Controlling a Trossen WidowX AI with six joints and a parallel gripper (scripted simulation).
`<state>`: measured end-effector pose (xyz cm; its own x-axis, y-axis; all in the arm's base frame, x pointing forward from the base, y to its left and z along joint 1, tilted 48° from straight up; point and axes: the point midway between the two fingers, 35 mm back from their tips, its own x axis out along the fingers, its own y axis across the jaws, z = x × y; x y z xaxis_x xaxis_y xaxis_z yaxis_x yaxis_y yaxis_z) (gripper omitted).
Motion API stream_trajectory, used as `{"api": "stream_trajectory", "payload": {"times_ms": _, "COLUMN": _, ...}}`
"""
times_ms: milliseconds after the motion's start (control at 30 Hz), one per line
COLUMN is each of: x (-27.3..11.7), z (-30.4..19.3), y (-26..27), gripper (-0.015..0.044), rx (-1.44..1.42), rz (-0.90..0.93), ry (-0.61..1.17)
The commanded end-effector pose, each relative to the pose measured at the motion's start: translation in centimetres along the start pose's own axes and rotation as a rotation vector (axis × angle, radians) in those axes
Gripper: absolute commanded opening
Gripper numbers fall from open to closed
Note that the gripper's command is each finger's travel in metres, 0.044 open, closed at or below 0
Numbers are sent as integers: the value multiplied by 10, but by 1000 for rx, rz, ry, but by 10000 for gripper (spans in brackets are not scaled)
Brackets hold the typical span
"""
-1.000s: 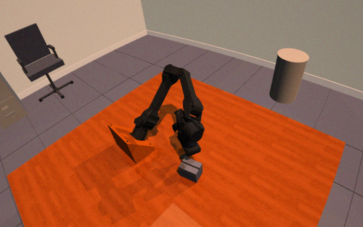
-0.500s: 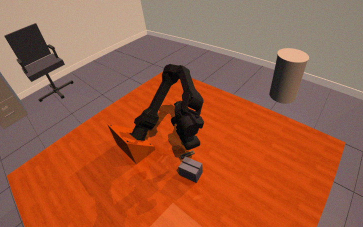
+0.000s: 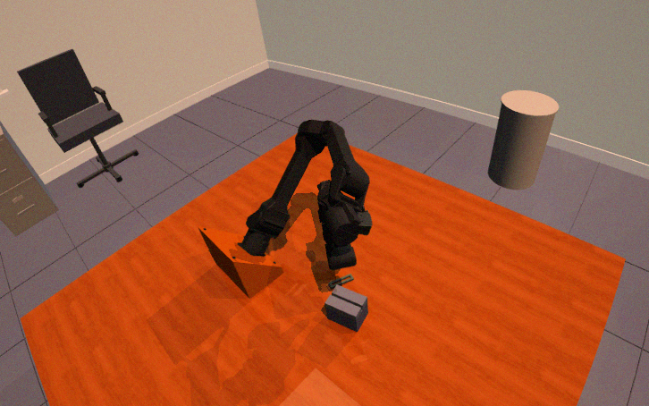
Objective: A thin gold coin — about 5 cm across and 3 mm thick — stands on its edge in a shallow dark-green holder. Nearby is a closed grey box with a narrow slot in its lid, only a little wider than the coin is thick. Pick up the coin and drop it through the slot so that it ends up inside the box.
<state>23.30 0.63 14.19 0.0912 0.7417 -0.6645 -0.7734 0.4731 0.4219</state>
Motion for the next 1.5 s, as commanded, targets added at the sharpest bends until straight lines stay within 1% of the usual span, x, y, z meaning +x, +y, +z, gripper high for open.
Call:
{"api": "stream_trajectory", "payload": {"times_ms": 0, "x": 0, "z": 1, "y": 0, "gripper": 0, "rx": 140, "rz": 1, "ry": 4}}
{"api": "stream_trajectory", "payload": {"times_ms": 567, "x": 0, "z": 5, "y": 0, "gripper": 0, "rx": 677, "rz": 0, "ry": 4}}
{"api": "stream_trajectory", "payload": {"times_ms": 833, "x": -1, "z": 6, "y": -1, "gripper": 0, "rx": 682, "rz": 0, "ry": 4}}
{"api": "stream_trajectory", "payload": {"times_ms": 1467, "x": -4, "z": 5, "y": -48, "gripper": 0, "rx": 681, "rz": -2, "ry": 4}}
